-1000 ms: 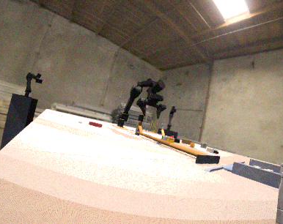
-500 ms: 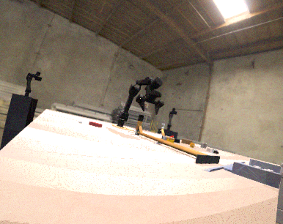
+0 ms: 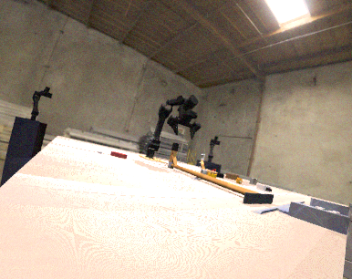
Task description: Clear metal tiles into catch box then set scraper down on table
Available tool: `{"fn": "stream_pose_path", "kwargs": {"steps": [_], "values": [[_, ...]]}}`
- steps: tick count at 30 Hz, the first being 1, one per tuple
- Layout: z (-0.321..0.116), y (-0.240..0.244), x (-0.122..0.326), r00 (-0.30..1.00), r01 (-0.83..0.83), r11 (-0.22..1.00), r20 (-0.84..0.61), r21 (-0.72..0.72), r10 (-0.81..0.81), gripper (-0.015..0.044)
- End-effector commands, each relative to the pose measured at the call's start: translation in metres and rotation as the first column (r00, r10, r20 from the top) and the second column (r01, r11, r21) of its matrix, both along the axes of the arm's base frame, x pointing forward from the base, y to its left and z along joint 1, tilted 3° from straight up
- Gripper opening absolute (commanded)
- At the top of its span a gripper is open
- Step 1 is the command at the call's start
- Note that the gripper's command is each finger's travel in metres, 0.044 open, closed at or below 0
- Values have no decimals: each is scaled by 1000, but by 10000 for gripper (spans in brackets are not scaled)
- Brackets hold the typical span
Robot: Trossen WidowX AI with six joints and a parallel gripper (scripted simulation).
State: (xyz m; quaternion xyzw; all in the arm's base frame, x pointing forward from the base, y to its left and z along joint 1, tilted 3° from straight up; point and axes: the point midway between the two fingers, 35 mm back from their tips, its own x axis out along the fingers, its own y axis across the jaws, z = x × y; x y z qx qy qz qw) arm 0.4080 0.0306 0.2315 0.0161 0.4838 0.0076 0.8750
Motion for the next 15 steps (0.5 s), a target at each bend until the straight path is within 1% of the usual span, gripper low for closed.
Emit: {"fn": "stream_pose_path", "kwargs": {"steps": [1,15], "values": [[5,0,-13,1000,-6,1000,23,-6,6,440],[9,-1,-50,997,-18,1000,69,-8,18,440]]}}
